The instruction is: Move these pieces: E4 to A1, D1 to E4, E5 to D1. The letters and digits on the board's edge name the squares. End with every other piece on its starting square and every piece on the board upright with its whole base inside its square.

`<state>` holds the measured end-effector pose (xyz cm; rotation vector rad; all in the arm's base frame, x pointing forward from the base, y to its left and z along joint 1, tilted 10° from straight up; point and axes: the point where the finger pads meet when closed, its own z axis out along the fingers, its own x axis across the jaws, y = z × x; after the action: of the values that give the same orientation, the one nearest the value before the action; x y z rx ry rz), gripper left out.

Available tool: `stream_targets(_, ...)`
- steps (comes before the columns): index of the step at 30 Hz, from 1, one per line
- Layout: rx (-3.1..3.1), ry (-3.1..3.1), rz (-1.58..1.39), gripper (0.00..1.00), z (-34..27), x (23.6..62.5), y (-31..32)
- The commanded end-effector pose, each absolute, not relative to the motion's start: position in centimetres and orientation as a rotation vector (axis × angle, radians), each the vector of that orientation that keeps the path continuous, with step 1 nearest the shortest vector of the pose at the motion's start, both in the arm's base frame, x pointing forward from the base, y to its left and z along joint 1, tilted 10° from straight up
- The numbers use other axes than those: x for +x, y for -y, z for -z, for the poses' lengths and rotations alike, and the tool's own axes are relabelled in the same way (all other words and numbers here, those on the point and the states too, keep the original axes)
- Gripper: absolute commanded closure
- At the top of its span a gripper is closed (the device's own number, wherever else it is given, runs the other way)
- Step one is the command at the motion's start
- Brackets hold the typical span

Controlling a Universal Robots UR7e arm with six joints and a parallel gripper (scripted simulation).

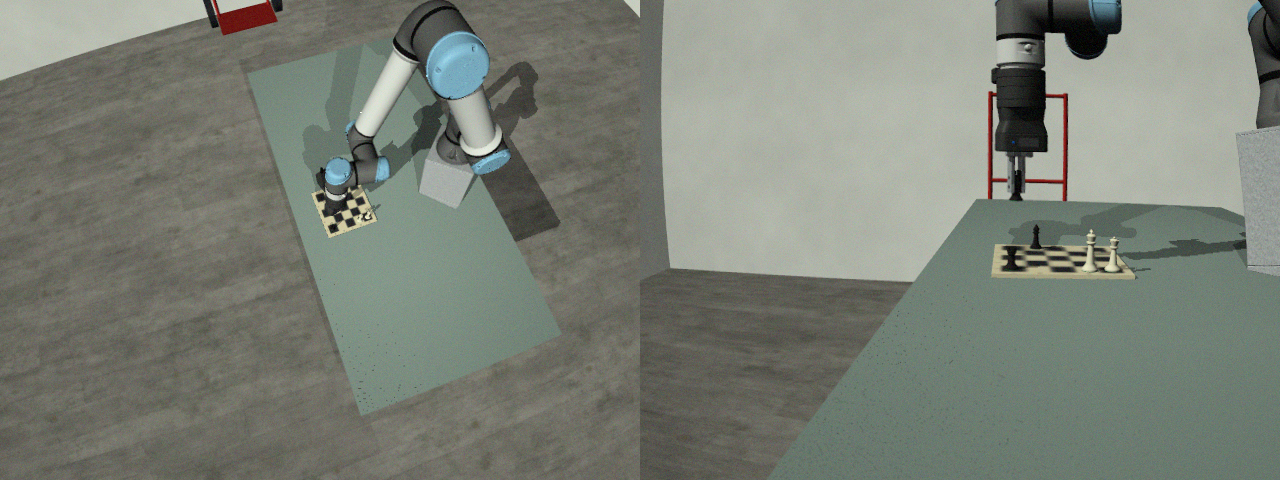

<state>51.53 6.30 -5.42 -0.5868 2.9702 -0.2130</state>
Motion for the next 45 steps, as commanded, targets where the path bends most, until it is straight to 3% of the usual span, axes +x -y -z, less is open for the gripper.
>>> stream_targets(1,-0.536,-2.977,0.209,1.0,5.4,50.2,-4.2)
stream_targets(13,-0.222,-3.003,0.191,1.0,5.6,39.7,5.4)
stream_targets(20,-0.175,-3.004,0.189,1.0,5.6,38.0,6.3)
stream_targets(45,-0.173,-3.004,0.188,1.0,6.3,38.0,6.5)
